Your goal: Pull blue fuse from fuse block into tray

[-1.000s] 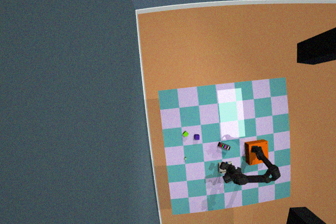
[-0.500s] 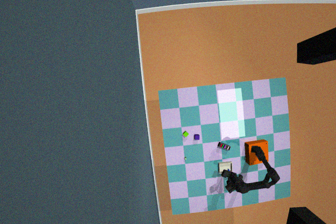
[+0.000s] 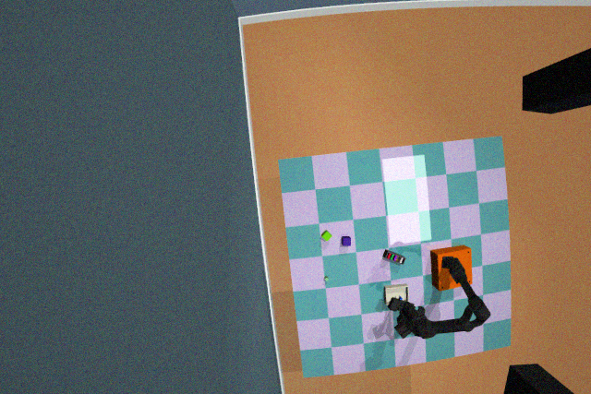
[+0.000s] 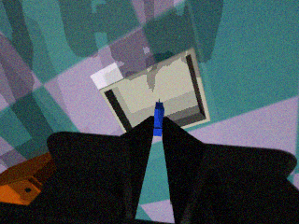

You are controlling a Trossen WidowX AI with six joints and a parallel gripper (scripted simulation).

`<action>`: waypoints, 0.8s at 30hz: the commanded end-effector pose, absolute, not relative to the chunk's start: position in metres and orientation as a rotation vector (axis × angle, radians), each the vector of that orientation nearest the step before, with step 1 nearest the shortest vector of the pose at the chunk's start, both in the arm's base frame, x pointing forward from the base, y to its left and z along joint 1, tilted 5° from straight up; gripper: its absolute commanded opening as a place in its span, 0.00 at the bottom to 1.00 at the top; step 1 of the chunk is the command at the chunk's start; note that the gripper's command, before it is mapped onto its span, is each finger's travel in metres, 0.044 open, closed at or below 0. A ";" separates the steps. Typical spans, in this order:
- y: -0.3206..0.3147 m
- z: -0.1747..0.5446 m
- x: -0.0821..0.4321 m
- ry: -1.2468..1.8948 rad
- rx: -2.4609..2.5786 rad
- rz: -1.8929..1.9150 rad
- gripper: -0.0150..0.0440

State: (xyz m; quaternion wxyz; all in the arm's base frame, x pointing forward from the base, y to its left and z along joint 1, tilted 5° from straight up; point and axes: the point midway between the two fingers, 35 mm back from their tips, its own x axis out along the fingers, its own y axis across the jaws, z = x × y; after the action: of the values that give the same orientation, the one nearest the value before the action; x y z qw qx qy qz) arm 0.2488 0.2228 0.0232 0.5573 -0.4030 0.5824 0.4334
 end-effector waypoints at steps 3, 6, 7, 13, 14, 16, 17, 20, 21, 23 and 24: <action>0.222 0.011 0.246 1.385 -0.949 1.023 0.25; 0.222 0.007 0.245 1.385 -0.949 1.023 0.25; 0.222 0.005 0.245 1.385 -0.949 1.023 0.25; 0.222 0.000 0.245 1.385 -0.949 1.023 0.25; 0.222 0.000 0.245 1.385 -0.949 1.023 0.25; 0.222 0.003 0.247 1.378 -0.952 1.023 0.34; 0.222 0.003 0.247 1.378 -0.952 1.023 0.39; 0.222 0.003 0.247 1.378 -0.952 1.023 0.52; 0.222 0.003 0.247 1.378 -0.952 1.023 0.57; 0.222 0.003 0.247 1.378 -0.952 1.023 0.65; 0.222 0.003 0.247 1.378 -0.952 1.023 0.70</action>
State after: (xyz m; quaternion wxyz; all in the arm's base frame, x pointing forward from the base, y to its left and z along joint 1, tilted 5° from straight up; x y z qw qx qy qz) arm 0.2463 0.2221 0.0026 0.5557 -0.4031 0.5839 0.4333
